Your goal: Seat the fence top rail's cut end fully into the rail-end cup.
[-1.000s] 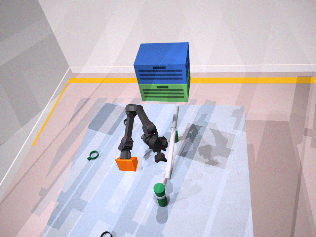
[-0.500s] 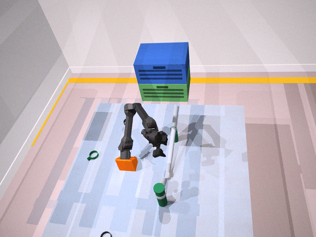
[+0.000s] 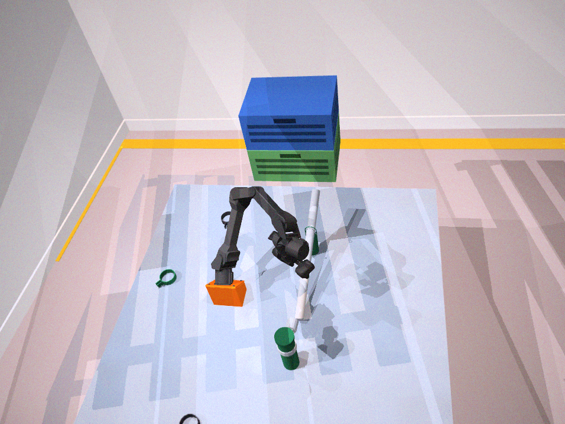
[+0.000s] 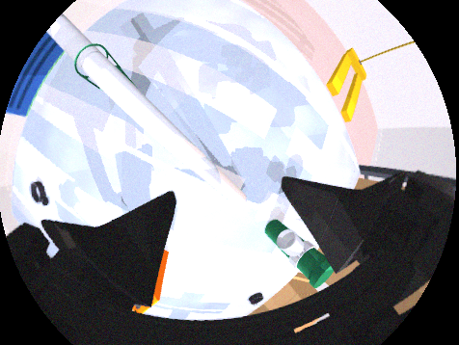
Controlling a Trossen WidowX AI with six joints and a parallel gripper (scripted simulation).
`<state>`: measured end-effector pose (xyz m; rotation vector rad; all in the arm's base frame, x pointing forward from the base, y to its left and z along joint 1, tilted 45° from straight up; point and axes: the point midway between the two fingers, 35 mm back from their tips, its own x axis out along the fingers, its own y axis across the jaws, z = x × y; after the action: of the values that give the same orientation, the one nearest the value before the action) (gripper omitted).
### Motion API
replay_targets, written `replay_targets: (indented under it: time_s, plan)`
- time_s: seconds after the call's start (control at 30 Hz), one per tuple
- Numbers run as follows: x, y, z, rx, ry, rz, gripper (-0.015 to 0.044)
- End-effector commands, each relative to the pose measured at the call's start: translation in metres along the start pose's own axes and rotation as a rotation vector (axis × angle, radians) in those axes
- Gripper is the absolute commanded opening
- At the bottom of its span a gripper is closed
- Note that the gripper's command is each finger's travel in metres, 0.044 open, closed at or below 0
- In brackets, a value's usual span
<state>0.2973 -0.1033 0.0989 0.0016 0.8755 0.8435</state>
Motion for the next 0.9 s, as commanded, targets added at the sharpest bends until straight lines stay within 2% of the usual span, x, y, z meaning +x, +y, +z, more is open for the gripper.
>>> replay_targets:
  time_s: [0.0,0.57,0.77,0.87]
  plan:
    - [0.040,0.017,0.009,-0.675,0.108,0.226,0.0440]
    - [0.040,0.017,0.009,-0.675,0.108,0.226,0.0440]
    - [0.071,0.023,0.004,-0.675,0.106,0.226,0.0440]
    - [0.074,0.024,0.003,-0.675,0.106,0.226,0.0440]
